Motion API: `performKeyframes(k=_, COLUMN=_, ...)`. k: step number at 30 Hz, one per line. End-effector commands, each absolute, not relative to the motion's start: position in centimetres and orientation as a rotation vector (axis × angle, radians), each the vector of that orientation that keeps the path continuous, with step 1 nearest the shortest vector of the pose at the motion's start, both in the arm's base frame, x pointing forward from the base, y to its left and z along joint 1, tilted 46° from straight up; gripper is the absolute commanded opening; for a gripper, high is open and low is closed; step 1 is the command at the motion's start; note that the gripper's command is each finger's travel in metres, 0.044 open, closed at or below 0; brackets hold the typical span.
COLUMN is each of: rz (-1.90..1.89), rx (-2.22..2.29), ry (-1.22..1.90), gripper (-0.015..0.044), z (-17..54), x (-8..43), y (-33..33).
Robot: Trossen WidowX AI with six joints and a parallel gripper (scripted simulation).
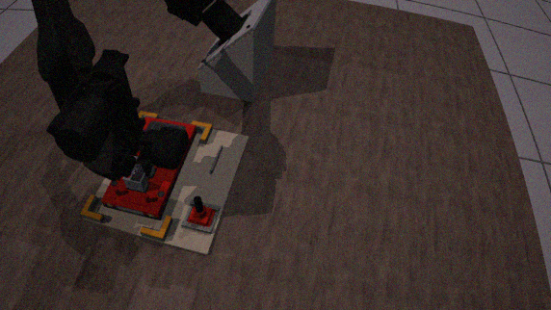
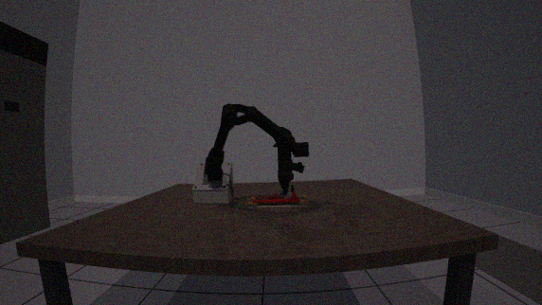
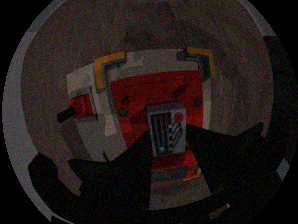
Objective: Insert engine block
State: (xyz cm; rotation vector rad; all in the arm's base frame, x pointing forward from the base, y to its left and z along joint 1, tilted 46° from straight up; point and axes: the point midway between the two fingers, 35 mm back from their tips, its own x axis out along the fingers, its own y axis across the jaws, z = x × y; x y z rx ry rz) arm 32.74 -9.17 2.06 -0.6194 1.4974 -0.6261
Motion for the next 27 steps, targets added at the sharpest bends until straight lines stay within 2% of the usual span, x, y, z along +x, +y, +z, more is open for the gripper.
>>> performKeyframes(k=1, rz=-0.625, rx=-0.627, ry=1.500, gripper=0.0160, z=1.98, x=32.69, y=-9.27)
performKeyframes(k=13, rz=-0.626, rx=-0.627, ry=1.500, gripper=0.0160, z=1.83, x=32.69, y=-9.42)
performKeyframes(k=23, rz=-0.626, rx=-0.620, ry=1.497, gripper=0.0422, z=1.90, x=32.73, y=-9.33)
performKeyframes(k=24, rz=-0.626, rx=-0.620, ry=1.497, gripper=0.0440, z=1.90, x=32.73, y=-9.33)
performKeyframes(k=27, rz=-0.626, rx=-0.620, ry=1.497, gripper=0.0440, z=1.90, x=32.73, y=-9.33)
